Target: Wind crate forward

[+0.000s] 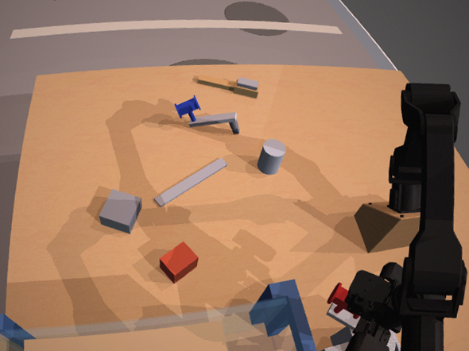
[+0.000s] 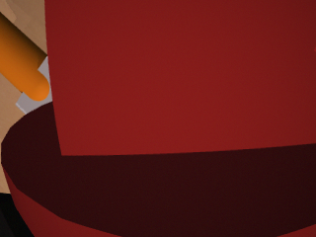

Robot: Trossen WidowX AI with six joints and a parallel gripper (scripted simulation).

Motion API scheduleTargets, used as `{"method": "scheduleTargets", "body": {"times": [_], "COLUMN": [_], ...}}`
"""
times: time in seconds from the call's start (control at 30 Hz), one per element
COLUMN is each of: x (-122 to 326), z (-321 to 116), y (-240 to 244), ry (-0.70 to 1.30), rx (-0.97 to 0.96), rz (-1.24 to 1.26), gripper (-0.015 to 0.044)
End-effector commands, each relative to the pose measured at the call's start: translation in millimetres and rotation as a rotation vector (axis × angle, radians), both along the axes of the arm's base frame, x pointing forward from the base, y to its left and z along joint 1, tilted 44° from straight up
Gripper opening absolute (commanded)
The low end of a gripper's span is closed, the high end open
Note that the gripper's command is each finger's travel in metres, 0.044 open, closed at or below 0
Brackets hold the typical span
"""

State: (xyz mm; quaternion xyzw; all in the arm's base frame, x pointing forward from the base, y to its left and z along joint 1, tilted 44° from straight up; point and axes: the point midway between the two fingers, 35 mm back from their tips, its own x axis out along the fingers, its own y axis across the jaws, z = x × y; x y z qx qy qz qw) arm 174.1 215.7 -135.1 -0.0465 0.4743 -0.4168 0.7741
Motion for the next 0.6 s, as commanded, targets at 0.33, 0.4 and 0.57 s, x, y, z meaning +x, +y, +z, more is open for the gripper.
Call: {"method": "scheduleTargets", "body": {"times": [0.33,0.4,0.57], "x": [-5.0,-5.2,-4.4], "z": [1.0,0.6,-2.0], "y": [-5.0,-6.1,-8.4], "ry": [-0.104,-0.118,-0.121], "rx": [0.023,0.025,0.022], "rz": [-0.117,-0.132,-0.131], "gripper": [0.0,0.0,0.0]}}
